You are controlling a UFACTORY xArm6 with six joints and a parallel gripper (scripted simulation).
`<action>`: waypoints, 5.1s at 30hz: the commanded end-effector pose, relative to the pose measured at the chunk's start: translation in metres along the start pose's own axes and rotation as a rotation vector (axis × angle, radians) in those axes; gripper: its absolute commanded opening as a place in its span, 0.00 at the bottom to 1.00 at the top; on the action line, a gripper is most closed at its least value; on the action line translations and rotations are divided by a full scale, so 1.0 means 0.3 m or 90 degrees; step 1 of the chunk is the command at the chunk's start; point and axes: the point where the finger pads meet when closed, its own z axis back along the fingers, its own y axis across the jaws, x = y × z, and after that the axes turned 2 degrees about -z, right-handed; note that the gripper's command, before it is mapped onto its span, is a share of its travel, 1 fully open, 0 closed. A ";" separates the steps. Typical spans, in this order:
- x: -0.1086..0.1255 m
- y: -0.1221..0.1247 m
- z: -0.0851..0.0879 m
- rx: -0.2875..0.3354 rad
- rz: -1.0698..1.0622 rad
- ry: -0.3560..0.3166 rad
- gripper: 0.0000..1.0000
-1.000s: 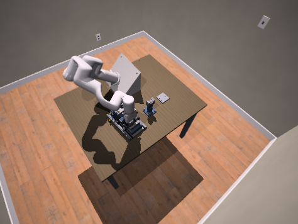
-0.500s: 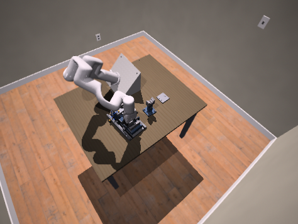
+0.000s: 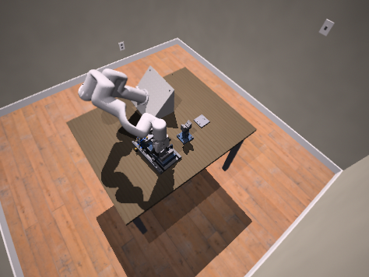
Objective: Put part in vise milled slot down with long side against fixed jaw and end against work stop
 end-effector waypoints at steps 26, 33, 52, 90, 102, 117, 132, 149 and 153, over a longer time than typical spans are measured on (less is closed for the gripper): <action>0.004 -0.001 -0.025 0.000 -0.001 -0.002 0.00; 0.004 -0.001 -0.031 0.000 -0.001 -0.002 0.00; 0.004 -0.001 -0.037 0.000 -0.001 -0.002 0.00; 0.006 -0.001 -0.037 0.000 -0.001 -0.002 0.00; 0.009 -0.001 -0.037 0.000 -0.001 -0.002 0.00; 0.011 -0.001 -0.037 0.000 -0.001 -0.002 0.00; 0.011 -0.001 -0.037 0.000 -0.001 -0.002 0.00; 0.011 -0.001 -0.042 0.000 -0.001 -0.002 0.00; 0.011 -0.001 -0.044 0.000 -0.001 -0.002 0.00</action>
